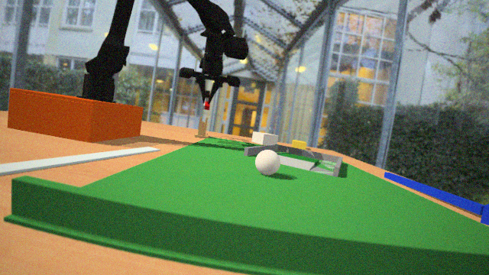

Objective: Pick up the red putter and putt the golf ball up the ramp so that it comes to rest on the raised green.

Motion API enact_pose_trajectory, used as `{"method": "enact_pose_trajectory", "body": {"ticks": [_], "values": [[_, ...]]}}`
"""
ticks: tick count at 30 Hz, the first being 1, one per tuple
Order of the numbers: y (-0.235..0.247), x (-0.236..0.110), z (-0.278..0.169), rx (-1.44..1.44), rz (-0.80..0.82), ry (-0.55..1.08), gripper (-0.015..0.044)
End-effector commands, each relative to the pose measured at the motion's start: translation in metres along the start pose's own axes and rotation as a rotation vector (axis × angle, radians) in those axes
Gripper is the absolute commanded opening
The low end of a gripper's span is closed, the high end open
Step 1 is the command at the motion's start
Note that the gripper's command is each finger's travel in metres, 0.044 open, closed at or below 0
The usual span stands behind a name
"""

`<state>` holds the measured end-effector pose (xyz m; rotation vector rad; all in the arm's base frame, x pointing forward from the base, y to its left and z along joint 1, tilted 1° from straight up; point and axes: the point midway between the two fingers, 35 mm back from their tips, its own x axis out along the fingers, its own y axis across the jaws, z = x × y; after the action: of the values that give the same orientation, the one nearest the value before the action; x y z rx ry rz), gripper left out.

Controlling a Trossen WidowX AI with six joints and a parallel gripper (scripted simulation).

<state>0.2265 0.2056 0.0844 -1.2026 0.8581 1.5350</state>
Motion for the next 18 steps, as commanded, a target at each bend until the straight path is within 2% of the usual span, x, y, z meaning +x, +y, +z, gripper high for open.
{"method": "enact_pose_trajectory", "body": {"ticks": [1,18], "values": [[0.0,0.0,-0.001,0.006,0.0,0.001,0.0],[-0.019,-0.038,-0.087,0.581,-0.024,0.088,0.0]]}}
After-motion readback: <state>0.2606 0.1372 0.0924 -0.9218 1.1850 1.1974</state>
